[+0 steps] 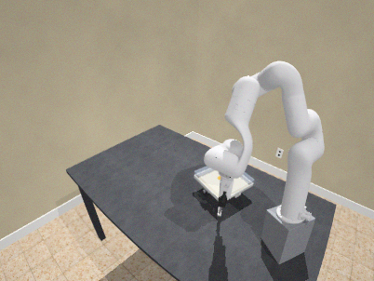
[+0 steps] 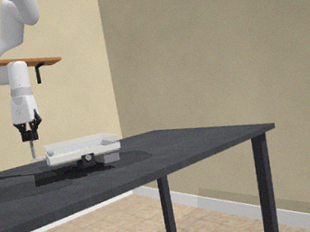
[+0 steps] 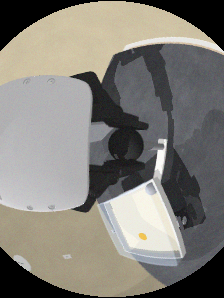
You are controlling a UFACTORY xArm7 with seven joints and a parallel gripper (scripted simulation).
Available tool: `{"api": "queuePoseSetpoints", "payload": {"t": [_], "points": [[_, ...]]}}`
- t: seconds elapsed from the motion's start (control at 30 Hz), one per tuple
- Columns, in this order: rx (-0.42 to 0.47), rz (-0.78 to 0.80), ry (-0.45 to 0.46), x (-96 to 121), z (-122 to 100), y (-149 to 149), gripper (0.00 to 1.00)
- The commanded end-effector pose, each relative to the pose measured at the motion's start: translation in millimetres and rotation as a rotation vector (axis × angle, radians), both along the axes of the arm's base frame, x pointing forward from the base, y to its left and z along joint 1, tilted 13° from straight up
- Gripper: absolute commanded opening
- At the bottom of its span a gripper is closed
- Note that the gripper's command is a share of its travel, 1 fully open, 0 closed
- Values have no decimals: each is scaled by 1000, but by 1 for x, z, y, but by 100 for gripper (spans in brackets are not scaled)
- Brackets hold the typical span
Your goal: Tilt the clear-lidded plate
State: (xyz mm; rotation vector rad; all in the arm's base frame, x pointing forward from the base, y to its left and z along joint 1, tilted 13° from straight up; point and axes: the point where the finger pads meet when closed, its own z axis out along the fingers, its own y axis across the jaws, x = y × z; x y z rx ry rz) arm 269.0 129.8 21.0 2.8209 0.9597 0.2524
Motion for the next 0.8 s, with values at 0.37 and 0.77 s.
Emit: {"api": "queuePoseSetpoints", "payload": {"t": [0.37,0.77], "points": [[0,1,-4,2,1,2,0],[0,1,-4,1,3,1,0]]}}
